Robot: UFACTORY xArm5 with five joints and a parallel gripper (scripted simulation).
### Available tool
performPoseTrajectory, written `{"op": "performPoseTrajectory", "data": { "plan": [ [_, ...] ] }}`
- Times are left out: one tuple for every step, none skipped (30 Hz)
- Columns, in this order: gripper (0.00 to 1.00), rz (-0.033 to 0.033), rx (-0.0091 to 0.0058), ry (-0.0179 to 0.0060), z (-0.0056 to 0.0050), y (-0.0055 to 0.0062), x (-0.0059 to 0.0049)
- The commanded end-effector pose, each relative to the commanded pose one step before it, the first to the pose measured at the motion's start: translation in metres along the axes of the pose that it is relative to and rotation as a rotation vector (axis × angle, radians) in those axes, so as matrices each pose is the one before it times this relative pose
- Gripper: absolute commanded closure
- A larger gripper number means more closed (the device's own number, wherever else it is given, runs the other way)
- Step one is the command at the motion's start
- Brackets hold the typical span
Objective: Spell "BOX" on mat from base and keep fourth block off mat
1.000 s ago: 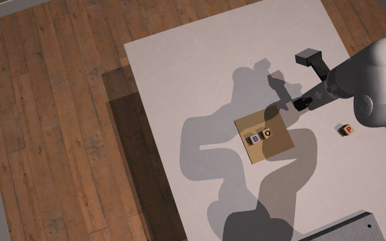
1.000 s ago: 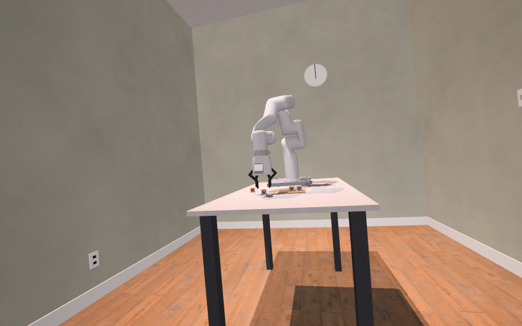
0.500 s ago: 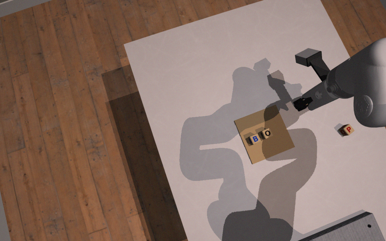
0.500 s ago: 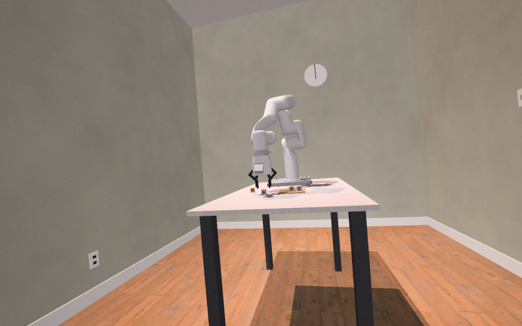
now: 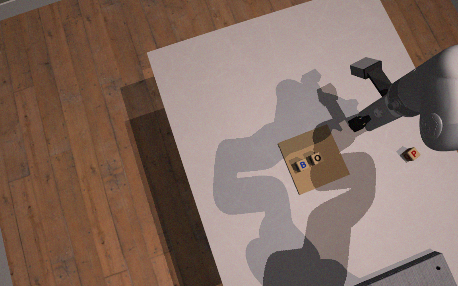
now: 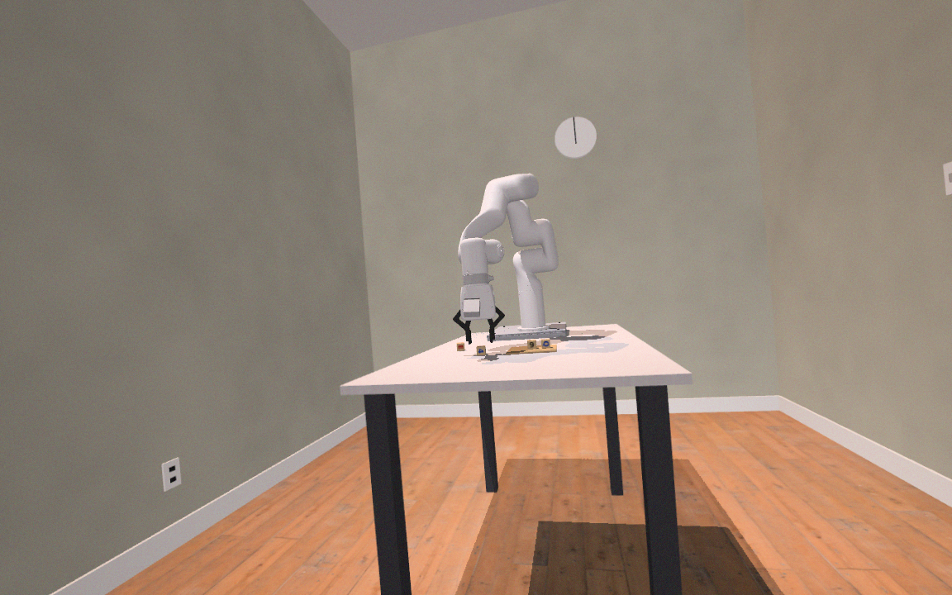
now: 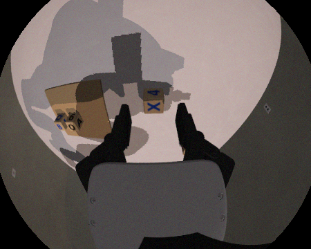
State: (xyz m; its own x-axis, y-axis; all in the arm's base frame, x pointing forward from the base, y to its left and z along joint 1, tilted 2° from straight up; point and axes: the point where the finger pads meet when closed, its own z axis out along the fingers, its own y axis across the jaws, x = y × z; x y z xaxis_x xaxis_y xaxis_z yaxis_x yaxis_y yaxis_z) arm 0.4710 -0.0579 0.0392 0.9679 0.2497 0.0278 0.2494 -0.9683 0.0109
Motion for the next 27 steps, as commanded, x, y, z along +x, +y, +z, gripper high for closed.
{"op": "performPoseTrajectory", "data": {
  "plan": [
    [0.37, 0.0, -0.00138, 0.00357, -0.00135, 0.00051, 0.0013],
    [0.37, 0.0, 0.0, 0.0, 0.0, 0.0, 0.0],
    [0.37, 0.0, 0.0, 0.0, 0.0, 0.0, 0.0],
    [0.37, 0.0, 0.0, 0.0, 0.0, 0.0, 0.0],
    [0.37, 0.0, 0.0, 0.0, 0.0, 0.0, 0.0],
    [0.37, 0.0, 0.0, 0.0, 0.0, 0.0, 0.0],
    [0.37, 0.0, 0.0, 0.0, 0.0, 0.0, 0.0],
    [0.37, 0.0, 0.0, 0.0, 0.0, 0.0, 0.0],
    [0.37, 0.0, 0.0, 0.0, 0.0, 0.0, 0.0],
    [0.37, 0.0, 0.0, 0.0, 0.0, 0.0, 0.0],
    [0.37, 0.0, 0.0, 0.0, 0.00001, 0.0, 0.0],
    [0.37, 0.0, 0.0, 0.0, 0.00007, 0.0, 0.0],
    [0.37, 0.0, 0.0, 0.0, 0.00017, 0.0, 0.0],
    [0.37, 0.0, 0.0, 0.0, 0.00032, -0.00001, 0.0],
    [0.37, 0.0, 0.0, 0.0, 0.00048, -0.00001, 0.0],
    [0.37, 0.0, 0.0, 0.0, 0.00066, -0.00002, 0.0],
    [0.37, 0.0, 0.0, 0.0, 0.00085, -0.00002, 0.0],
    [0.37, 0.0, 0.0, 0.0, 0.0, 0.0, 0.0],
    [0.37, 0.0, 0.0, 0.0, 0.0, 0.0, 0.0],
    [0.37, 0.0, 0.0, 0.0, 0.00104, -0.00003, 0.0],
    [0.37, 0.0, 0.0, 0.0, 0.00122, -0.00003, -0.00001],
    [0.37, 0.0, 0.0, 0.0, 0.00139, -0.00004, -0.00001],
    [0.37, 0.0, 0.0, 0.0, 0.00153, -0.00005, -0.00002],
    [0.37, 0.0, 0.0, 0.0, 0.00165, -0.00005, -0.00003],
    [0.37, 0.0, 0.0, 0.0, 0.00176, -0.00001, 0.00001],
    [0.37, 0.0, 0.0, 0.0, 0.00182, 0.0, 0.00001],
    [0.37, 0.0, 0.0, 0.0, 0.00186, -0.00001, 0.0]
  ]
}}
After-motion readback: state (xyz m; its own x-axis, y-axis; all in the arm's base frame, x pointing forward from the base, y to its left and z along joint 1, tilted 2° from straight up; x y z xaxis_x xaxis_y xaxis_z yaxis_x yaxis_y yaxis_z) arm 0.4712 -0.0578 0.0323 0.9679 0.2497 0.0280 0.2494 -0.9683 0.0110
